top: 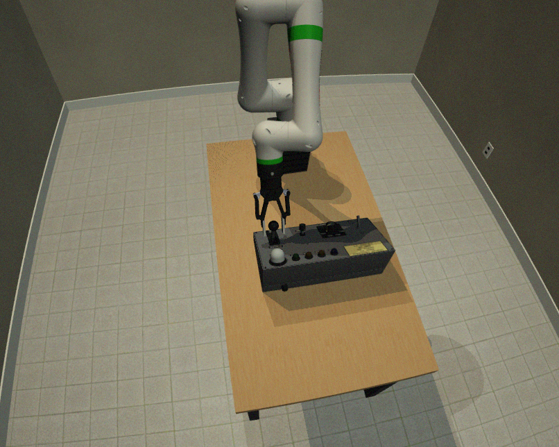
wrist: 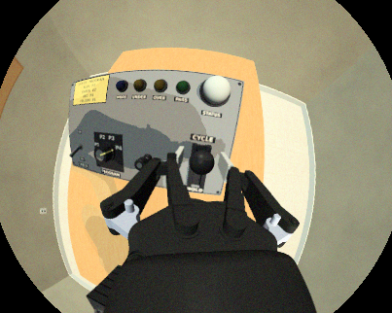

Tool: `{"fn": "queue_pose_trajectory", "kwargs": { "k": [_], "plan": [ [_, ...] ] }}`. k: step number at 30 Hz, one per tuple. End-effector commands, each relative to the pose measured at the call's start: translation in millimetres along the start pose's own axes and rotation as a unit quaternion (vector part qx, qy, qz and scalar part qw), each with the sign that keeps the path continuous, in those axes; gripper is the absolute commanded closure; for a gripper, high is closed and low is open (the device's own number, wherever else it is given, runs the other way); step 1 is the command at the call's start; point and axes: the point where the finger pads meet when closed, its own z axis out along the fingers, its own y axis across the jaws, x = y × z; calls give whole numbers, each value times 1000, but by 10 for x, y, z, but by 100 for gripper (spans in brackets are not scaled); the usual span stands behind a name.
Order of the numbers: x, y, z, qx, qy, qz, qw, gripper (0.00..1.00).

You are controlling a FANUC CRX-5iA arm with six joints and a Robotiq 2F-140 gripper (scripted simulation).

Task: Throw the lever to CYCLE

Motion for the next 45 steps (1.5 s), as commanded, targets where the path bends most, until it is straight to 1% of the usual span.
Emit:
{"fn": "queue_pose_trajectory", "kwargs": {
  "k": [1,5,7,9,22,24,28,32,33,45],
  "plan": [
    [2,1,-8,0,0,0,1000,56],
    [2,1,-83,0,0,0,1000,56],
    [2,1,-83,0,0,0,1000,56],
    [2,1,-155,0,0,0,1000,56],
    [2,1,-847,0,0,0,1000,56],
    [2,1,-847,0,0,0,1000,56],
    [2,1,-951,0,0,0,1000,56],
    [2,1,-971,0,0,0,1000,56],
    [2,1,-971,0,0,0,1000,0],
    [2,1,-971,0,0,0,1000,0]
  ]
}}
